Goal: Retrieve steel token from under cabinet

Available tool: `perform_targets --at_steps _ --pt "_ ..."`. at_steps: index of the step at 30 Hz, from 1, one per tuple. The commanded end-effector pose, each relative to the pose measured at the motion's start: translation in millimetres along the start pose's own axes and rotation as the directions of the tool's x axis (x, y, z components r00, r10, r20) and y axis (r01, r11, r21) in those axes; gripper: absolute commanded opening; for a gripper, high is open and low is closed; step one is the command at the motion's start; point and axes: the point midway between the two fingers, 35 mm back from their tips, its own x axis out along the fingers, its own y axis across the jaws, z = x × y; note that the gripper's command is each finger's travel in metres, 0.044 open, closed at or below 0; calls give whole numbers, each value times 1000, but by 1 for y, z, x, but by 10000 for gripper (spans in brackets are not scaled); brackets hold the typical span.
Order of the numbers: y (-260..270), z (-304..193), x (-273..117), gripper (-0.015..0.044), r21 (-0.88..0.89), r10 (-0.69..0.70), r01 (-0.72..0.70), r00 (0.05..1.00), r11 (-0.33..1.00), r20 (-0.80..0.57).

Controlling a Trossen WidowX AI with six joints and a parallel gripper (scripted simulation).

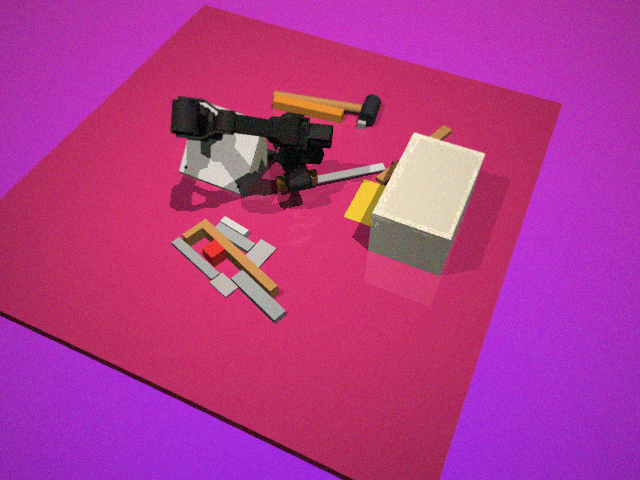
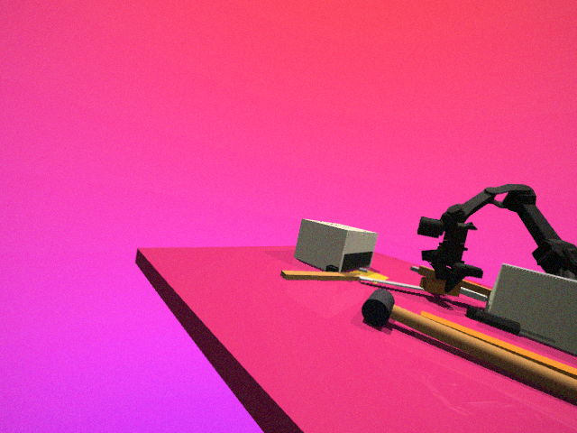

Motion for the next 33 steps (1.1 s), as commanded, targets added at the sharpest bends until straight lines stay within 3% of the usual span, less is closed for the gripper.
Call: perform_targets --at_steps 1,33 --pt "-7 -2 -3 0 12 -11 11 1000 1000 15" --pt "-41 -26 -3 0 12 -12 12 1000 1000 14"
